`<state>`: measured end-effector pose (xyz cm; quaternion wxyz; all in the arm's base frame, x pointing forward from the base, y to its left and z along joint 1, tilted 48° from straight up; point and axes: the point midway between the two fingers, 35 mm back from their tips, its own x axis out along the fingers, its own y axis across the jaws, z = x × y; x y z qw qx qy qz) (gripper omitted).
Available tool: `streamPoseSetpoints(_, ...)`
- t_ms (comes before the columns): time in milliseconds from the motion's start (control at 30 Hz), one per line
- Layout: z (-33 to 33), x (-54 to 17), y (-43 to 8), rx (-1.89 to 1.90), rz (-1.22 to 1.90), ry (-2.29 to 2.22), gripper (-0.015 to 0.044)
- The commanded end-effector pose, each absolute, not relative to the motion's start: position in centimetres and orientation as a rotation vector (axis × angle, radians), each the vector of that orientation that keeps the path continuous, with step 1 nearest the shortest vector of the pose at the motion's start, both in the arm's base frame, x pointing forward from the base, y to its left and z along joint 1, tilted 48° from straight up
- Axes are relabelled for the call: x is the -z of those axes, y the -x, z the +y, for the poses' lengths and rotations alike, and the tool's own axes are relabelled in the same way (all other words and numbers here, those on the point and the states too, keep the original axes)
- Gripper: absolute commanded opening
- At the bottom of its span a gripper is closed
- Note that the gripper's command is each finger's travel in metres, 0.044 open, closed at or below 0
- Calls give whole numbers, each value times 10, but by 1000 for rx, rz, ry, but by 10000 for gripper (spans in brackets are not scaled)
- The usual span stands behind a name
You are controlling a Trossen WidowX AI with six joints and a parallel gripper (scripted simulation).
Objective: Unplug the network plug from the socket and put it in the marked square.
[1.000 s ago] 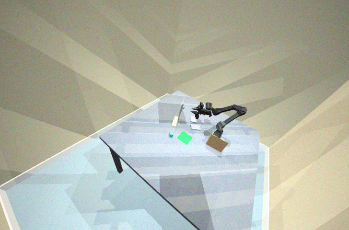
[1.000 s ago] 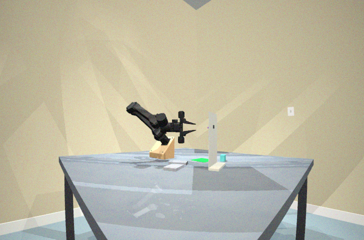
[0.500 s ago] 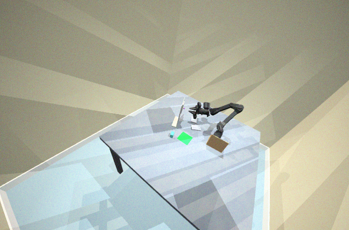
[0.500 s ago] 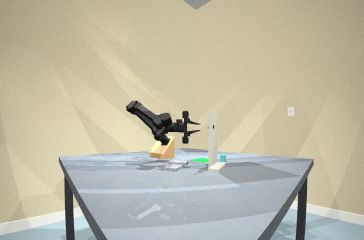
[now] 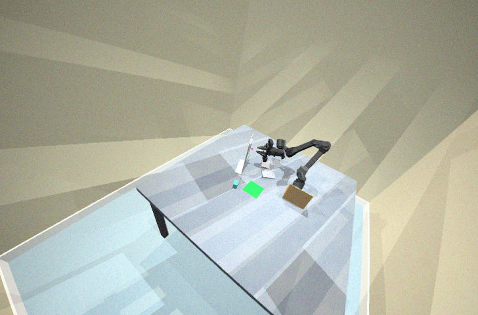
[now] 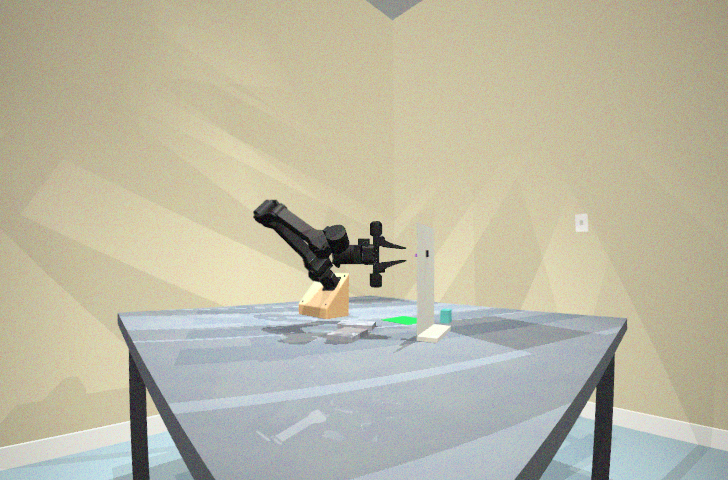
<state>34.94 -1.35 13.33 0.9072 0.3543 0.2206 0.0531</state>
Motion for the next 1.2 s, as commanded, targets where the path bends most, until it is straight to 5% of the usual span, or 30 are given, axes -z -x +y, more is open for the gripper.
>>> streamPoseSetpoints(0, -14, -132, -356, -102, 455, -737, 156)
streamPoseSetpoints(1033, -10, -123, -390, -104, 453, -743, 156)
streamPoseSetpoints(1167, -10, -123, -390, -104, 453, -743, 71)
